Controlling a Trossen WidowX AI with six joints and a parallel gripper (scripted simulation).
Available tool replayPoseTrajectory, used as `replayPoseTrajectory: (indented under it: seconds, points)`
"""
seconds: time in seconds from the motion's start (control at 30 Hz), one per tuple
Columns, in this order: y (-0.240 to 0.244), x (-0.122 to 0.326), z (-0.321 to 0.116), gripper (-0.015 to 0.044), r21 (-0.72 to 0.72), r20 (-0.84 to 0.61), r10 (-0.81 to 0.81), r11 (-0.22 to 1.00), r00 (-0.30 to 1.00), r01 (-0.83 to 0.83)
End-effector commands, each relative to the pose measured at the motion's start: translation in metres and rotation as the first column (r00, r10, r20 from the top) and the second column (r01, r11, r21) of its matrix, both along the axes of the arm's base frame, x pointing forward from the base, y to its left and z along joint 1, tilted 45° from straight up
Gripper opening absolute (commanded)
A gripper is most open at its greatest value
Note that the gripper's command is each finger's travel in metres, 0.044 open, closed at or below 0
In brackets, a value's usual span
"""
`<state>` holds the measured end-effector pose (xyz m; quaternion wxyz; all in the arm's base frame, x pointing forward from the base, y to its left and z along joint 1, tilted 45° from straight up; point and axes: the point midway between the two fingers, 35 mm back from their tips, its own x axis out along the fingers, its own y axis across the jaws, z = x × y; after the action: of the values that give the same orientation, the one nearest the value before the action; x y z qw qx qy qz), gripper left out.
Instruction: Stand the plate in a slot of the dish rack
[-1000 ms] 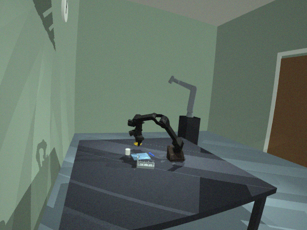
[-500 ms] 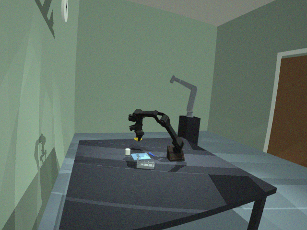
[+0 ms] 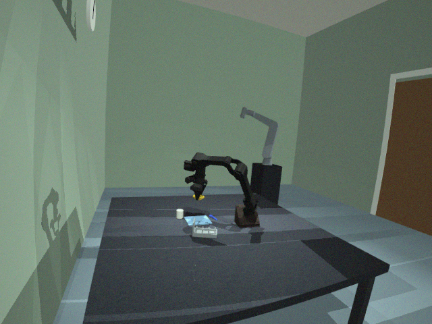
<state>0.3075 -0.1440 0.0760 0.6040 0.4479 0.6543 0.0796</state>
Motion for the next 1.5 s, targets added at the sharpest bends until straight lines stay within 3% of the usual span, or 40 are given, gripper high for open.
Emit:
replayPoseTrajectory:
  seconds: [0.0, 0.37, 0.77, 1.27, 1.47]
  points:
    - [0.016, -0.006, 0.016, 0.0000, 0.019, -0.097, -0.102, 0.994, 0.990, 0.104]
    - [0.056, -0.025, 0.053, 0.0000, 0.010, -0.351, -0.347, 0.928, 0.870, 0.373]
    - [0.099, -0.055, 0.084, 0.0000, -0.076, -0.589, -0.536, 0.781, 0.604, 0.619]
    - [0.149, -0.100, 0.106, 0.0000, -0.271, -0.775, -0.614, 0.538, 0.150, 0.798]
    - [0.151, -0.102, 0.106, 0.0000, -0.282, -0.780, -0.613, 0.526, 0.128, 0.802]
